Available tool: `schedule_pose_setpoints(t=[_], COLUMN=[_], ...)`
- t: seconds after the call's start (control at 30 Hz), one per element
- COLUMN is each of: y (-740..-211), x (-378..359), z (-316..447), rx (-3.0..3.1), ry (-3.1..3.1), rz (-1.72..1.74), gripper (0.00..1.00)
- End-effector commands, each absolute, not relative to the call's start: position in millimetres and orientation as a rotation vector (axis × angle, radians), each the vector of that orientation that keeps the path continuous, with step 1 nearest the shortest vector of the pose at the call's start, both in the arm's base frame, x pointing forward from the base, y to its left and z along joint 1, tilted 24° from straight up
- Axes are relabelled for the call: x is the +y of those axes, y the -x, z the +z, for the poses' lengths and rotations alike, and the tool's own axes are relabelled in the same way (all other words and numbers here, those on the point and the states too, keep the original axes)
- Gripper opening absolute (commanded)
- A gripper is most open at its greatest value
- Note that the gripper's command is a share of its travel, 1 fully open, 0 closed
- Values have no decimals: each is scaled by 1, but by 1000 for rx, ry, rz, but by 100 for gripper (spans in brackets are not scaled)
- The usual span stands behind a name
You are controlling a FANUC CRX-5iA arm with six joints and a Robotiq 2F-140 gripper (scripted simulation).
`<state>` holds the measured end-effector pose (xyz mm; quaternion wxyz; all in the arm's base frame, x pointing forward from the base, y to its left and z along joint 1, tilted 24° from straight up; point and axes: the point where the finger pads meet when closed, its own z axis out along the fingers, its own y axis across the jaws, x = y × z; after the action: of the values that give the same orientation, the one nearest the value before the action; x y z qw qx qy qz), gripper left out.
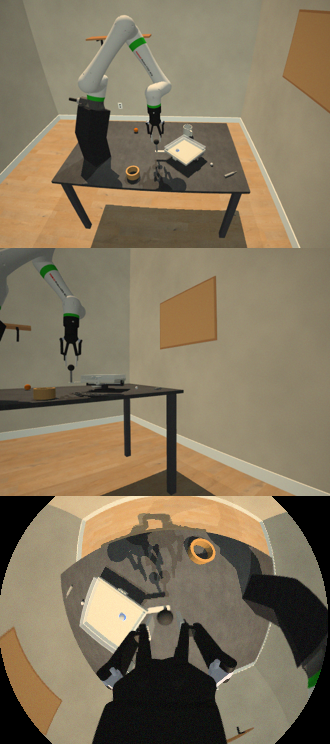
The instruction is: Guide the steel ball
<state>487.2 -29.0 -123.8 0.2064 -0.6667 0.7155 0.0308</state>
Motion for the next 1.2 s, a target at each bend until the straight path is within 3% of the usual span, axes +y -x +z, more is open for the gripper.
schedule_pose_setpoints(t=[0.0, 0.73, 0.77, 1.17], y=[-486, -483, -483, -483], x=[-31, -35, -35, -35], z=[-119, -108, -108, -108], rx=[1993, 1993, 1993, 1993], ry=[1857, 1857, 1857, 1857], rz=[85, 85, 85, 85], gripper=[42, 42, 100, 100])
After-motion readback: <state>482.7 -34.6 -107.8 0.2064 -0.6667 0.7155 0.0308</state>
